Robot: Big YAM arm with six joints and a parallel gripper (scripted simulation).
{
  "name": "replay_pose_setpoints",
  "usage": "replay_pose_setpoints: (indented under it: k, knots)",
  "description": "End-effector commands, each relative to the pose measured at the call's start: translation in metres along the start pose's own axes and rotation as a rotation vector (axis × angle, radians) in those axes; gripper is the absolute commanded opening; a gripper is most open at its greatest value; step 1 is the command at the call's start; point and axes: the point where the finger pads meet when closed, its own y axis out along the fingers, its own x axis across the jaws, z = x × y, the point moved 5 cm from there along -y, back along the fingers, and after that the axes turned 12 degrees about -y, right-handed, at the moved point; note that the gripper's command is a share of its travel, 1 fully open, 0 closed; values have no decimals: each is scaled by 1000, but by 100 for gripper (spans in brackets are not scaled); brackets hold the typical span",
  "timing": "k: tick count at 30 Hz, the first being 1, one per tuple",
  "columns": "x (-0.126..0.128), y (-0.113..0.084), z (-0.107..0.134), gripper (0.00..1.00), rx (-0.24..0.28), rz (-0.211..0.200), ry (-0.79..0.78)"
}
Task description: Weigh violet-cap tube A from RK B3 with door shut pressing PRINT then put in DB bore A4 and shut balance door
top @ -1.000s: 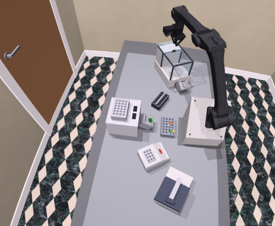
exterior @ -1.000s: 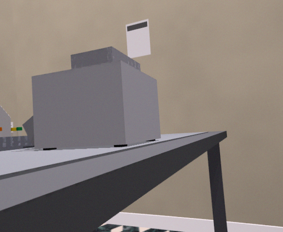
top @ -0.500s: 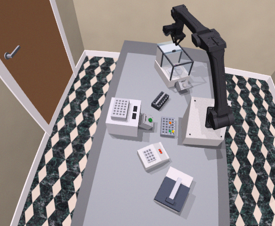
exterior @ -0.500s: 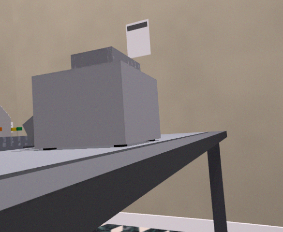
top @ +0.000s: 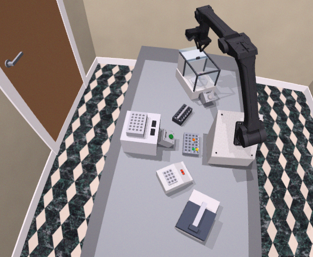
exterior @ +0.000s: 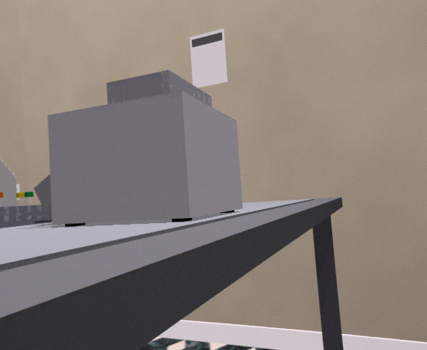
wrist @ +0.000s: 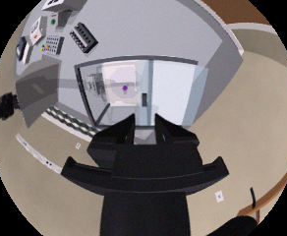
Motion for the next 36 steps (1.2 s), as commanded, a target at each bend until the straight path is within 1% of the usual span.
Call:
replay_pose_setpoints:
  k: [1, 12, 13, 16, 17, 18, 20, 21, 22, 23, 25, 26, 30, 32, 33, 35, 36]
  knots:
    - [-6, -17, -1, 30, 12, 31, -9]
    - [-6, -17, -1, 30, 12, 31, -9]
    - [8, -20, 2, 36, 9, 43, 44]
    - [7, -19, -1, 36, 10, 43, 139]
    - [16, -19, 2, 36, 7, 46, 178]
    - [15, -19, 1, 36, 7, 45, 209]
    - [15, -19, 1, 36, 7, 45, 209]
    - [9, -20, -8, 36, 20, 47, 227]
    - [3, -28, -9, 36, 26, 68, 253]
    - [3, -28, -9, 36, 25, 69, 286]
    - [4, -28, -7, 36, 21, 70, 356]
    - [22, -18, -2, 36, 5, 45, 408]
    - [21, -17, -4, 36, 6, 43, 536]
    - [9, -33, -4, 36, 11, 86, 571]
    - [30, -18, 0, 36, -3, 46, 624]
    - [29, -17, -2, 36, -1, 45, 688]
    - [29, -17, -2, 36, -1, 45, 688]
